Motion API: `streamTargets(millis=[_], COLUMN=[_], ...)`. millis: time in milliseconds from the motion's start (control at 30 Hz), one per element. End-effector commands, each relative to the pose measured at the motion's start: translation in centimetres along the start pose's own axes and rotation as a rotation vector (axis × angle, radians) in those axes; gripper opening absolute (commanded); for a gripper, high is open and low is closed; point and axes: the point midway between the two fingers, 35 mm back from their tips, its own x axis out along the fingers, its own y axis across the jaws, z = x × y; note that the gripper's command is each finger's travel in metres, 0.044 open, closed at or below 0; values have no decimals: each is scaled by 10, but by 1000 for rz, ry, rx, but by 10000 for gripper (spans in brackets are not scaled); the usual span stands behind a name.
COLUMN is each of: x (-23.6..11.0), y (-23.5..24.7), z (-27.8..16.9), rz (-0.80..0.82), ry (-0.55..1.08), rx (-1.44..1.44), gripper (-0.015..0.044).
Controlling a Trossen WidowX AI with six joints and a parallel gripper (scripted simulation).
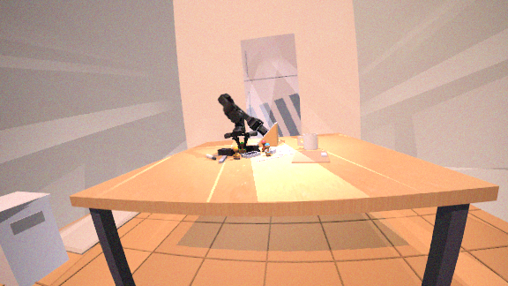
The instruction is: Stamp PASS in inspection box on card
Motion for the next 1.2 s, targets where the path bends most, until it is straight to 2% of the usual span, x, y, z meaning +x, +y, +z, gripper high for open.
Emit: streamTargets(millis=[0,1167], x=[-3,-20], y=[0,0], z=[1,2], rz=[3,7], ry=[-4,-5], rx=[4,4], gripper=[0,0])
